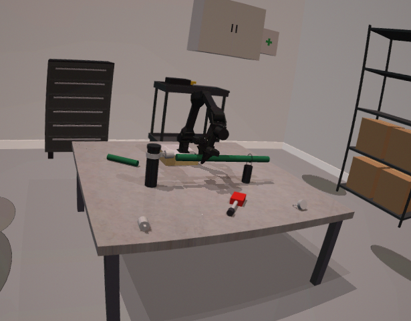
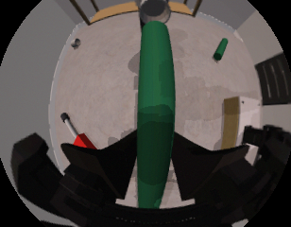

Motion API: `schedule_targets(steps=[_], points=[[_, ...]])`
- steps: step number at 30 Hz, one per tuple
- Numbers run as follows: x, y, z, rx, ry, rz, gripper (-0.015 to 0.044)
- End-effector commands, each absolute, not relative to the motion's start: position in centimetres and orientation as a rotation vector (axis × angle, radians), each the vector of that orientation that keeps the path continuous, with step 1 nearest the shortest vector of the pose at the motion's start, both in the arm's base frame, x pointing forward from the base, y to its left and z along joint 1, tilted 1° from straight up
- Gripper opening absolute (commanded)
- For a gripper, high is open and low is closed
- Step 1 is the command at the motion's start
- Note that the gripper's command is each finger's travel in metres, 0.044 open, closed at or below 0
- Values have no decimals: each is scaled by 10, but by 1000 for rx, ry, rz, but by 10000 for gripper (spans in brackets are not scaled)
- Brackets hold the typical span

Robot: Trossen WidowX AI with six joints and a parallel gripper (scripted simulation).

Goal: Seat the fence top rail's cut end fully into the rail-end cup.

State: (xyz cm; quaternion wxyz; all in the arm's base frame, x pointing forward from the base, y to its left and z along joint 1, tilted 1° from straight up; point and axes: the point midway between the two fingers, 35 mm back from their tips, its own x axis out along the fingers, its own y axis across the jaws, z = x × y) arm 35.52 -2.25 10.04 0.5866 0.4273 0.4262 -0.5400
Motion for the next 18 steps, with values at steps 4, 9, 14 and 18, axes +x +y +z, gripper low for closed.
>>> schedule_targets(steps=[4, 9, 14, 18], points=[[355, -28, 112, 977, 953, -1271, 0], [355, -28, 112, 977, 953, -1271, 0], [354, -24, 106, 987, 979, -1269, 0], [354, -24, 106, 987, 979, -1269, 0]])
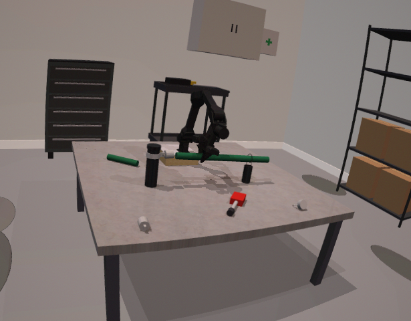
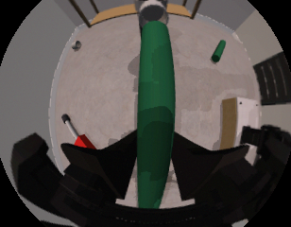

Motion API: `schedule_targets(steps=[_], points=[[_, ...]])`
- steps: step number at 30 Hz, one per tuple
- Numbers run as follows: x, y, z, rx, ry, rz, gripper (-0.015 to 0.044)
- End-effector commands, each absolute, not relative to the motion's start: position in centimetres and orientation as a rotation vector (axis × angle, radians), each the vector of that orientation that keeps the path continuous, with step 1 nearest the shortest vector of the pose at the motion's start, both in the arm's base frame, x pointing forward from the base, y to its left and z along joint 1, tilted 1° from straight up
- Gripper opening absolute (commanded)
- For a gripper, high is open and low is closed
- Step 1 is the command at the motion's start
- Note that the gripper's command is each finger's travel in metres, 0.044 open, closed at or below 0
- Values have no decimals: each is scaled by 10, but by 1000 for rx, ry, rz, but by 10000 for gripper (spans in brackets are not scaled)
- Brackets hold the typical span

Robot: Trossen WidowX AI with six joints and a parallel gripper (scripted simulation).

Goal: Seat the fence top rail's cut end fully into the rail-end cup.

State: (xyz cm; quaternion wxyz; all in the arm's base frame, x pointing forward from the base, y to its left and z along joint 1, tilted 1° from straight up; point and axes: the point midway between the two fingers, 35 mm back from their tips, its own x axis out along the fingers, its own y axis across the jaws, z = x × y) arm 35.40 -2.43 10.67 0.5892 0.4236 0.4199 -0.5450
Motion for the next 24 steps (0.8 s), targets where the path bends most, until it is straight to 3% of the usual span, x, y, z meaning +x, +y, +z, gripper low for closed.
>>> schedule_targets(steps=[1, 24], points=[[354, -24, 107, 987, 979, -1269, 0], [358, -29, 117, 987, 978, -1269, 0]])
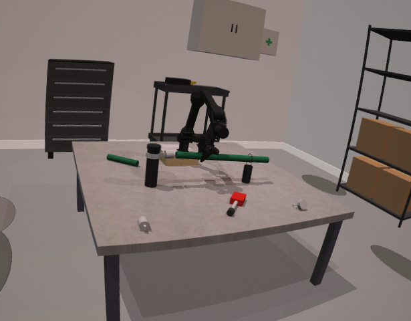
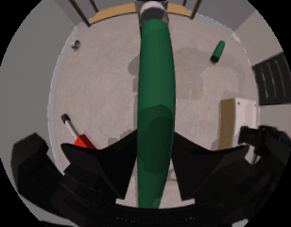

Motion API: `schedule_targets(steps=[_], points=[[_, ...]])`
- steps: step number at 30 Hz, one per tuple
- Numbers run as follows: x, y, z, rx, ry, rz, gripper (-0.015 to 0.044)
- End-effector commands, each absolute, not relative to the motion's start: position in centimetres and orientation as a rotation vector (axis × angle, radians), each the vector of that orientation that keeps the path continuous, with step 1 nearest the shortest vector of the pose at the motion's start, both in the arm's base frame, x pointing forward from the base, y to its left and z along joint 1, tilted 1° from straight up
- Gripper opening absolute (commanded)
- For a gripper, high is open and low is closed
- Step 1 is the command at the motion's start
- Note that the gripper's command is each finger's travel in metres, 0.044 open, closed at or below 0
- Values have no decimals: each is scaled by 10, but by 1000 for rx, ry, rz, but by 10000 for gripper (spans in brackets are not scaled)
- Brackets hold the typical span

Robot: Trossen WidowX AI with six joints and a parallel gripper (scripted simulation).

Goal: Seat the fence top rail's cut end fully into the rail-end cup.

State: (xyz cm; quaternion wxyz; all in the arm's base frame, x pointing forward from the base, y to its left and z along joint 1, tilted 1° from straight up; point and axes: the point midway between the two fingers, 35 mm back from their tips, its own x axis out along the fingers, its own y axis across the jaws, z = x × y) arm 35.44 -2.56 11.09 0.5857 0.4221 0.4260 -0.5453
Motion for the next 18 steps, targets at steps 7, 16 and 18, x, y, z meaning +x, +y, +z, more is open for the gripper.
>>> schedule_targets(steps=[7, 16, 18], points=[[358, -32, 118, 987, 979, -1269, 0], [357, -45, 115, 982, 990, -1271, 0], [357, -48, 114, 982, 993, -1271, 0]])
